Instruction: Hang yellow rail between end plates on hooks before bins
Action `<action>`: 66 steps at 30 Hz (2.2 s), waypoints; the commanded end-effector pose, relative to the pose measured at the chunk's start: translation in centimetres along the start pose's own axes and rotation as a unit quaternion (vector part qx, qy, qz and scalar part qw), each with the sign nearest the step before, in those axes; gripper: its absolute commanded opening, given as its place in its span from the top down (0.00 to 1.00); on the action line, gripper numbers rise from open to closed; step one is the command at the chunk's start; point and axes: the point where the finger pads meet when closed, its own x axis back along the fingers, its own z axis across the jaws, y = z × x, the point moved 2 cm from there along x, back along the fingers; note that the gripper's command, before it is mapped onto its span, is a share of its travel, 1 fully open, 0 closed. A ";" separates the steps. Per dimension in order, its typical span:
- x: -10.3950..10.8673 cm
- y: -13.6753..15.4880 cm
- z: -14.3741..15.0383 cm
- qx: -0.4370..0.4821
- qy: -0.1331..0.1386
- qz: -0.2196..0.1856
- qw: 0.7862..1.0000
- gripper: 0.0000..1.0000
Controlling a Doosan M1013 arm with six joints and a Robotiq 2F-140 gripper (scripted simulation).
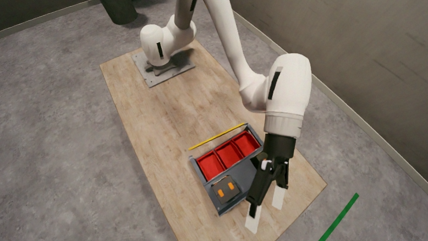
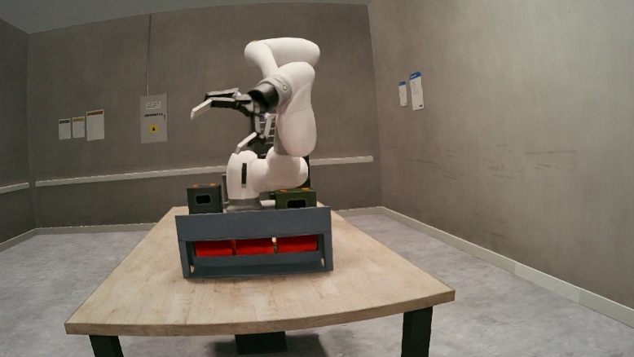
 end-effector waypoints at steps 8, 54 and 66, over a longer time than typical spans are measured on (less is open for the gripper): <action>0.4 -1.6 -1.4 -0.079 -0.003 0.026 0.997 0.00; 2.8 -7.7 -5.2 -0.353 -0.030 0.122 0.927 0.00; 3.0 -8.1 -5.3 -0.370 -0.032 0.128 0.920 0.00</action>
